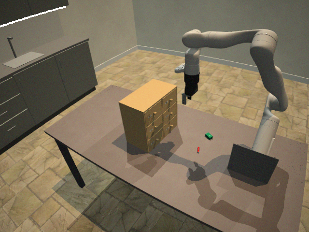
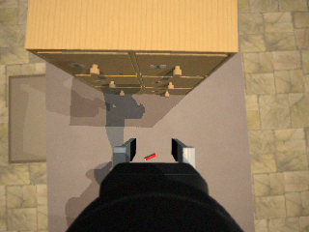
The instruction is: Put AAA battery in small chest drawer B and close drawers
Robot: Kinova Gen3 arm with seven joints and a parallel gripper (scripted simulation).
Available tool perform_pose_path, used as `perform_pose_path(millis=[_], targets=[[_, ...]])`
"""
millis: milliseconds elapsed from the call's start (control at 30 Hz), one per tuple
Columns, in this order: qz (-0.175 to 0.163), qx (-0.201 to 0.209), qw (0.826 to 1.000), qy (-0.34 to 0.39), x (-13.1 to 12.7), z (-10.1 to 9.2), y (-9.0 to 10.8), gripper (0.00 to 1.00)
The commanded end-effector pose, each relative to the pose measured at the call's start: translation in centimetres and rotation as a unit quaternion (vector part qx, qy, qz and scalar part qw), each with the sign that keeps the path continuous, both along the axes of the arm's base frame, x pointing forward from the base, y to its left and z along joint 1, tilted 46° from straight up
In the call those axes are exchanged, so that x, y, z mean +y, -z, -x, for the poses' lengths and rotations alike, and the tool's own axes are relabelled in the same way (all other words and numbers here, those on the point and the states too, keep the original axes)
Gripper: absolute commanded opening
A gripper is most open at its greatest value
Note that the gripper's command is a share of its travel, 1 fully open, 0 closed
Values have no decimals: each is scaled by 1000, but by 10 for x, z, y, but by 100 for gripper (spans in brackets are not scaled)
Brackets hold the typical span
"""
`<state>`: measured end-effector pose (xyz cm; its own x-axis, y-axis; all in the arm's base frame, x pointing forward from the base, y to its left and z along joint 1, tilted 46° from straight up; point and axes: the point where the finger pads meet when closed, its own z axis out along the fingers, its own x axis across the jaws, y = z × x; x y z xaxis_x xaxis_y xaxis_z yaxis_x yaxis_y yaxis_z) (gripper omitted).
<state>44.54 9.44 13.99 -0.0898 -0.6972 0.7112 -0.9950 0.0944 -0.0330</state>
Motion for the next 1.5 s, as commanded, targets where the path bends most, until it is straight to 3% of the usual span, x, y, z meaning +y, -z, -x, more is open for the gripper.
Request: perform_pose_path(millis=[0,733,900,1167,1467], targets=[[3,-1,1000,3,-1,0,-2,100],[3,-1,1000,1,5,-1,2,100],[3,-1,1000,0,30,-3,23,100],[4,-6,1000,8,86,-10,74,100],[4,0,1000,2,114,-13,100,100]])
